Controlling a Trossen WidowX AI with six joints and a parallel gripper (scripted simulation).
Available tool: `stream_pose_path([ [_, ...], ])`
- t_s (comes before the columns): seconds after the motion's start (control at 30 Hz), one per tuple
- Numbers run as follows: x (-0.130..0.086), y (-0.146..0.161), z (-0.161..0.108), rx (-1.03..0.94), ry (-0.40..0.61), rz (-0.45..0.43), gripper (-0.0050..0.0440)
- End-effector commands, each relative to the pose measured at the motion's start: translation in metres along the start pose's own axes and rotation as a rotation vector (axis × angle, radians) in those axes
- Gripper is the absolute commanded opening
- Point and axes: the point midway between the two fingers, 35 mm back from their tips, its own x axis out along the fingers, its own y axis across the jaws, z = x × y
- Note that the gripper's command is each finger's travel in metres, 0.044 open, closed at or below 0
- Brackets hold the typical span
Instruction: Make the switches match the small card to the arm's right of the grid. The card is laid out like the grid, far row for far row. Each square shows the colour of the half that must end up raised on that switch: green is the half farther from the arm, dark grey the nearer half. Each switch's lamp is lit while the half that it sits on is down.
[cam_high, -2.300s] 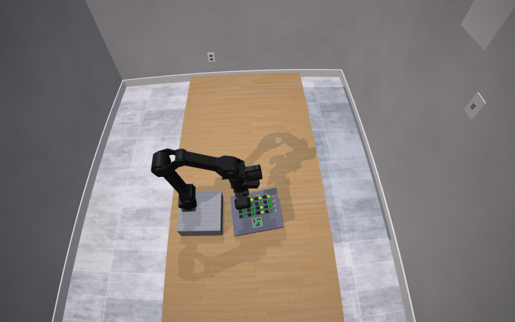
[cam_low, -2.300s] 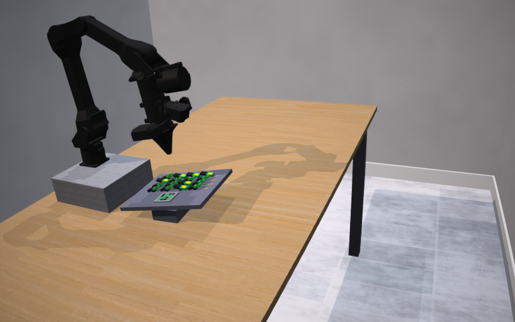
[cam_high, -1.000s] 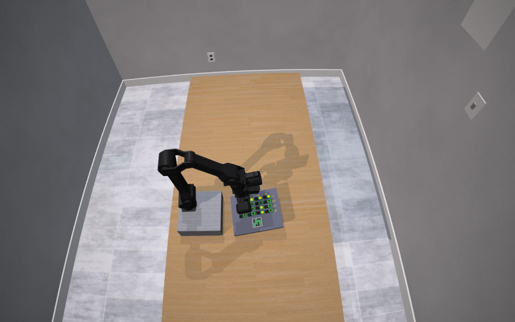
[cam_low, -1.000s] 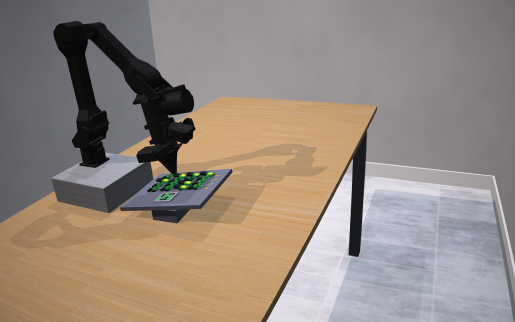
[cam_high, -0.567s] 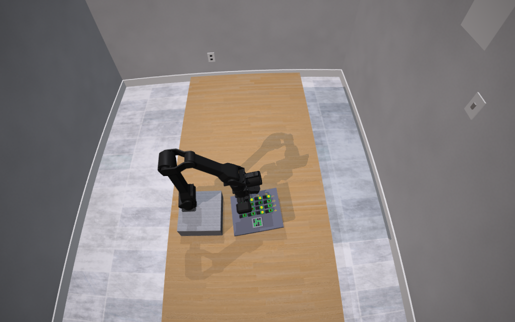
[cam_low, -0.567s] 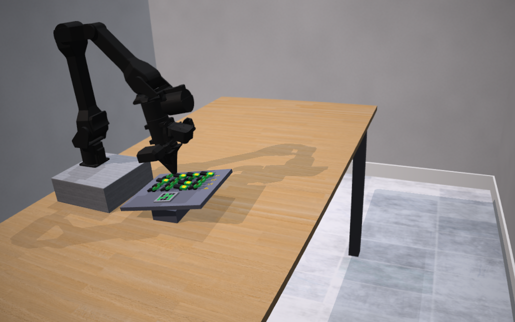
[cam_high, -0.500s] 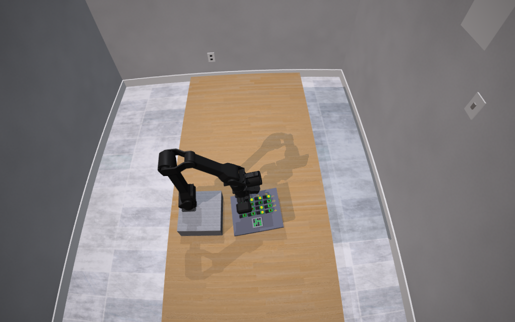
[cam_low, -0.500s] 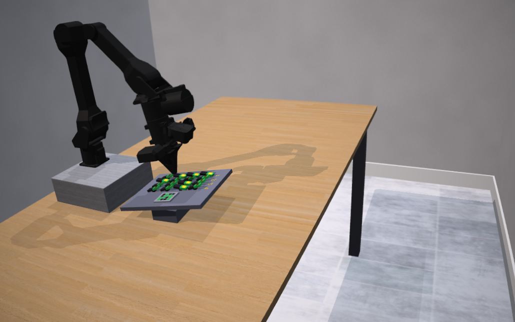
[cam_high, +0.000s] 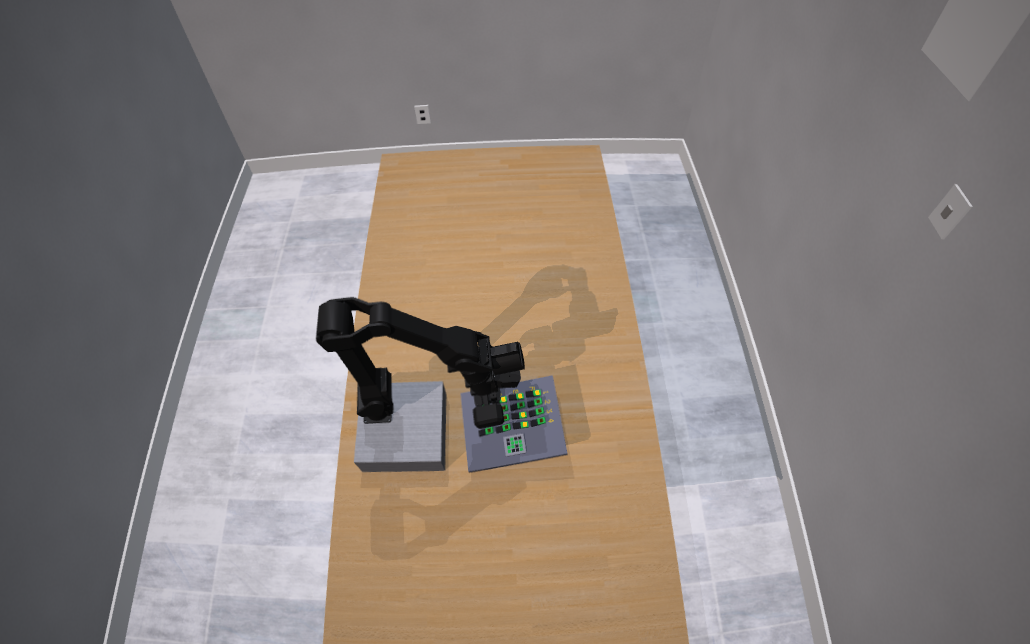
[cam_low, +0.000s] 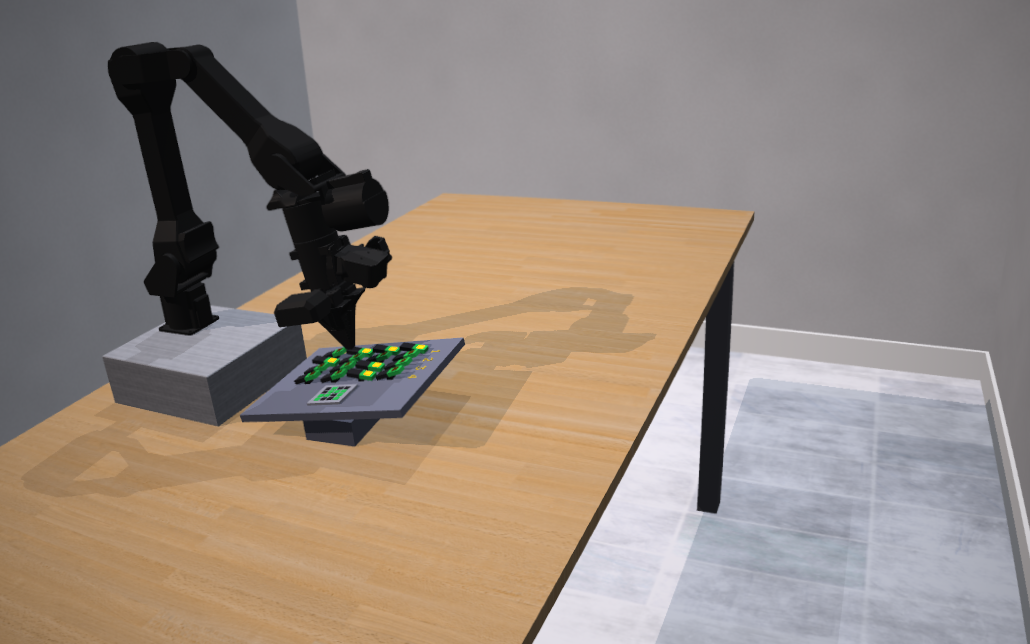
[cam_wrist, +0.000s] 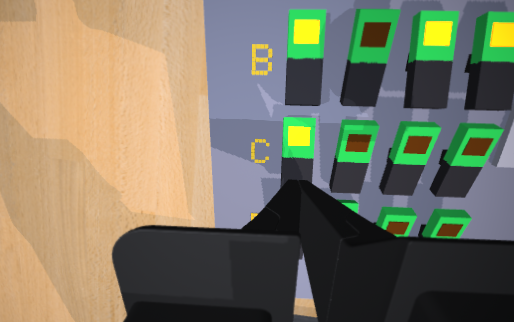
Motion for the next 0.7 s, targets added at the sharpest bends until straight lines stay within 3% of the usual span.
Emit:
stream_pose_path([
  [0.0,0.0010,0.0005,0.0001,0.003,-0.001,-0.001,-0.0050],
  [0.67,0.0024,0.0005,0.0011,0.003,-0.006,-0.001,-0.0050],
])
